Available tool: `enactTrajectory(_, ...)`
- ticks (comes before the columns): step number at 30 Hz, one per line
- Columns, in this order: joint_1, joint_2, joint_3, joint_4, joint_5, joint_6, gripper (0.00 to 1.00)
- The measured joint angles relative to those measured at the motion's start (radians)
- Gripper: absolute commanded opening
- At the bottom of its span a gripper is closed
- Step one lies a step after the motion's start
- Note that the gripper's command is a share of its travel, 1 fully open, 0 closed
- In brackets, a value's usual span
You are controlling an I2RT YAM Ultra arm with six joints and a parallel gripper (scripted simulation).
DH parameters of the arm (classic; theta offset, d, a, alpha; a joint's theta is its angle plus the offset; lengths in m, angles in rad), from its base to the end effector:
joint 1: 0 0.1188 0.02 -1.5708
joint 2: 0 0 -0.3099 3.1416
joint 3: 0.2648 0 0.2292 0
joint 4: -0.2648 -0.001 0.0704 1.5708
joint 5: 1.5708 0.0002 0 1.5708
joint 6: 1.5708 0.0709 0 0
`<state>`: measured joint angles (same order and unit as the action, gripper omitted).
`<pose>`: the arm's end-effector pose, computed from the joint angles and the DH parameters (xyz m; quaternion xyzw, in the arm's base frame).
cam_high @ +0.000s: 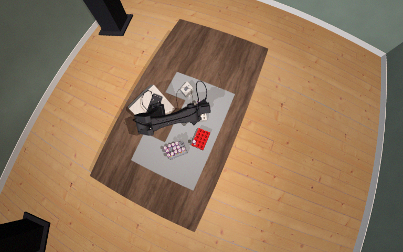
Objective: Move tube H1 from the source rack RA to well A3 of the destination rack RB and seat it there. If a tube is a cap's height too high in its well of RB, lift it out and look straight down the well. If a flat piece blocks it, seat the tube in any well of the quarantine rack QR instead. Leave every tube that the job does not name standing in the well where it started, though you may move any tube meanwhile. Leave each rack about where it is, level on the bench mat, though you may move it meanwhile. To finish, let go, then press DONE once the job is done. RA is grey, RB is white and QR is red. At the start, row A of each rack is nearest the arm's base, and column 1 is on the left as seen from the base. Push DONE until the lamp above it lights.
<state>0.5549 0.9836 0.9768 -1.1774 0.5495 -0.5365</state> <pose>0.1202 0.0321 0.3140 -0.4457 0.8344 -0.2645 0.1873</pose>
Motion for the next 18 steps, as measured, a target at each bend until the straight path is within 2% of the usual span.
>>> enactTrajectory(18, 0.0, 0.0, 0.0, -0.006, 0.011, 0.03, 0.0)
